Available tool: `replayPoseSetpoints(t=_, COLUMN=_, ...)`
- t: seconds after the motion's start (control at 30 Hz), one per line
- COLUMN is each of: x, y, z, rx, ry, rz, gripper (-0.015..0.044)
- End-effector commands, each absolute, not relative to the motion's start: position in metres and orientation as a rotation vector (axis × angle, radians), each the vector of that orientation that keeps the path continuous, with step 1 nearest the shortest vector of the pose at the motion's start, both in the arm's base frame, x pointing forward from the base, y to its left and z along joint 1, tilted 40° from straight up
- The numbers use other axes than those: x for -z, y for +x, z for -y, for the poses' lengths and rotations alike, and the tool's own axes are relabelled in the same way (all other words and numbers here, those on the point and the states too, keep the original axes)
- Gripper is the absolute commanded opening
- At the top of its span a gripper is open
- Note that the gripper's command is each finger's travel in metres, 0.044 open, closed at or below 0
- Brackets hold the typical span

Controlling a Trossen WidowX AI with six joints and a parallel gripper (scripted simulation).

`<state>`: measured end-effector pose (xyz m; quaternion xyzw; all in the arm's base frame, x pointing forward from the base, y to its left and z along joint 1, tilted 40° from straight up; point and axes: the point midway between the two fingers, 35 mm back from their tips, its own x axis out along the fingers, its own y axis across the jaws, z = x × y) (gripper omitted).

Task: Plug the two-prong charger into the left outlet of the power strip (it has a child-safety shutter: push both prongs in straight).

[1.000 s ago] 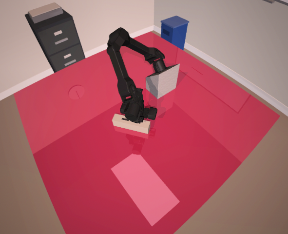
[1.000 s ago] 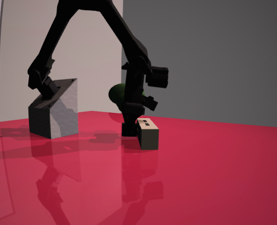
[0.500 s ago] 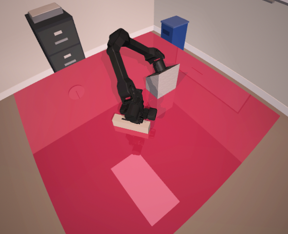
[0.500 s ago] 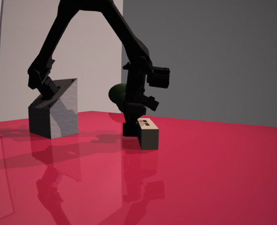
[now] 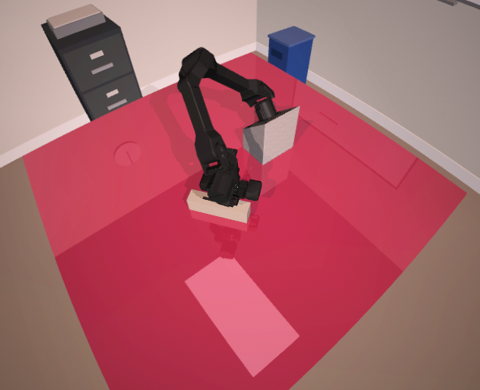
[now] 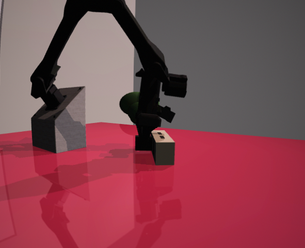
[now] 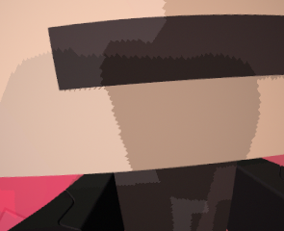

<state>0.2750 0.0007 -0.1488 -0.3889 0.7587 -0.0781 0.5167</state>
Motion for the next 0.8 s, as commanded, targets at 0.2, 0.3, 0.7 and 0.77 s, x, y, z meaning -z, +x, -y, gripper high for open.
replayPoseSetpoints(t=0.2, x=0.1529, y=0.2856, z=-0.0049, rx=0.185, ry=-0.909, rz=-1.785, gripper=0.0)
replayPoseSetpoints(t=0.3, x=0.1528, y=0.2853, z=-0.0047, rx=0.185, ry=-0.909, rz=-1.785, gripper=0.0)
replayPoseSetpoints(t=0.7, x=0.1522, y=0.2839, z=-0.0042, rx=0.185, ry=-0.909, rz=-1.785, gripper=0.0)
replayPoseSetpoints(t=0.77, x=0.152, y=0.2837, z=-0.0042, rx=0.185, ry=-0.909, rz=-1.785, gripper=0.0)
